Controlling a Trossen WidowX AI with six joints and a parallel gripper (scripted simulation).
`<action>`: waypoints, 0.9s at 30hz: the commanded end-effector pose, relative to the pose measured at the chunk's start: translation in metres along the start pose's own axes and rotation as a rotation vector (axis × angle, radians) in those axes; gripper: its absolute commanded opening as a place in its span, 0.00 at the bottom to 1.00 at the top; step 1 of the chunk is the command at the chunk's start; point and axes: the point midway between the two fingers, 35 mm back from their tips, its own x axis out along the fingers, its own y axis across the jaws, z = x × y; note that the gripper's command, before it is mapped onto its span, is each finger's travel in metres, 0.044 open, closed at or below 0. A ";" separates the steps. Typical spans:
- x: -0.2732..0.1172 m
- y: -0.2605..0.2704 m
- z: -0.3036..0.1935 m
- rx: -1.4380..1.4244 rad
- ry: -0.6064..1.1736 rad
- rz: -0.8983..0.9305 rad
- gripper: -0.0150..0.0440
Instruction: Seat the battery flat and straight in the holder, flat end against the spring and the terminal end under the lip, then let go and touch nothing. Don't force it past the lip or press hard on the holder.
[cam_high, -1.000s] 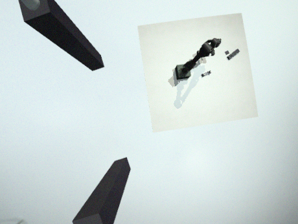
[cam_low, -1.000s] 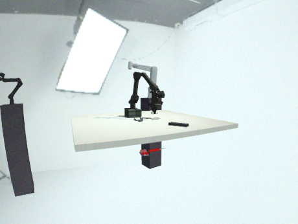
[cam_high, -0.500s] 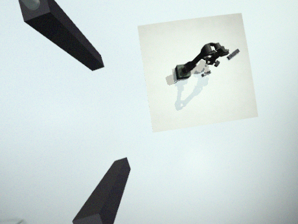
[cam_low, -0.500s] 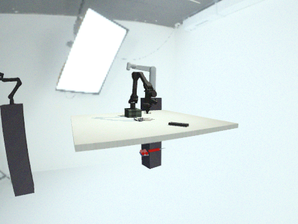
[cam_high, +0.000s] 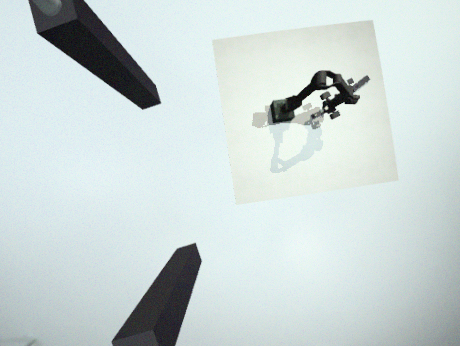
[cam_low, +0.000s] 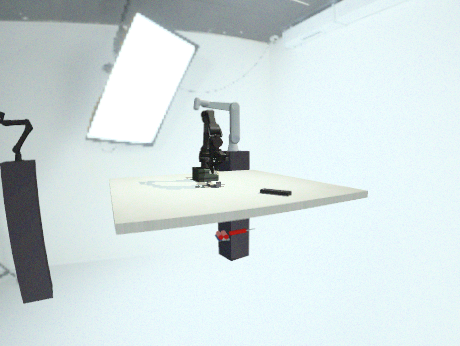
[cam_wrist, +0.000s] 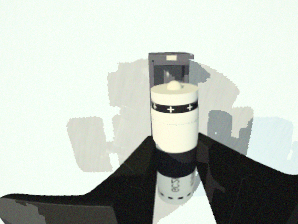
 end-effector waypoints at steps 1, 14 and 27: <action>-0.003 -0.005 -0.002 0.046 -0.006 0.001 0.38; 0.022 -0.005 0.003 0.047 -0.152 0.001 0.38; 0.038 -0.004 0.004 0.036 -0.267 0.003 0.38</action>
